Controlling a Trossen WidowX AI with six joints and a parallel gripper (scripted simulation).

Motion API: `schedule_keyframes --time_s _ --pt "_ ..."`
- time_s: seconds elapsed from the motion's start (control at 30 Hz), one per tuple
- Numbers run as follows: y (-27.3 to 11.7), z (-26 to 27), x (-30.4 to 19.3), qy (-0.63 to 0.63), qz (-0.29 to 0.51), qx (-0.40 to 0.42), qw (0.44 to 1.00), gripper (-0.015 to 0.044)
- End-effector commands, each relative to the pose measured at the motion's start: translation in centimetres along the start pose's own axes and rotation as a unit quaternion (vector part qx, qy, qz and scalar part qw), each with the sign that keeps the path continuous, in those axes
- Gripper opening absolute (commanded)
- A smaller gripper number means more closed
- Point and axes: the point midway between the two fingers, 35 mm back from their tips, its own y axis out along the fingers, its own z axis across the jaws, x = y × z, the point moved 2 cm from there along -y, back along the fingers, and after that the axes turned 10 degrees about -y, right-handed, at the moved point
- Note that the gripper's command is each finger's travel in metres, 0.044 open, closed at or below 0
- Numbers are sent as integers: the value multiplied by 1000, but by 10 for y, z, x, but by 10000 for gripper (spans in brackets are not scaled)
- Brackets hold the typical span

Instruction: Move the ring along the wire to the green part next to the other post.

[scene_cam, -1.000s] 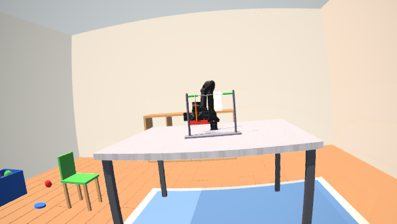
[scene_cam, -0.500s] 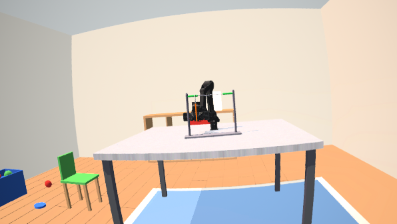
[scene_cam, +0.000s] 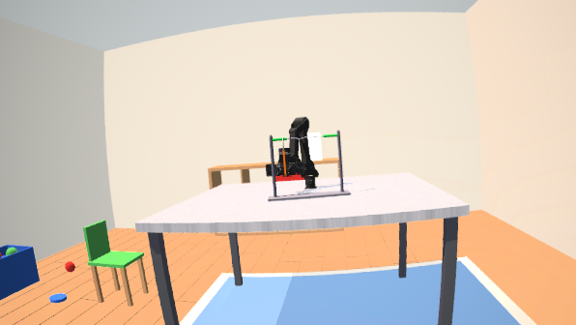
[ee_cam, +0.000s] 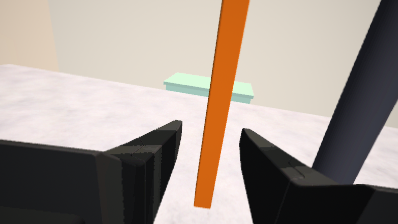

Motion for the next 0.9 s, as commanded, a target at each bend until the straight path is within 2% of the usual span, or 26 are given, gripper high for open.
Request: schedule_keyframes --time_s 0.0,0.87 --pt "7 1 -3 6 3 0 1000 160" --pt "10 1 -3 6 3 0 1000 160"
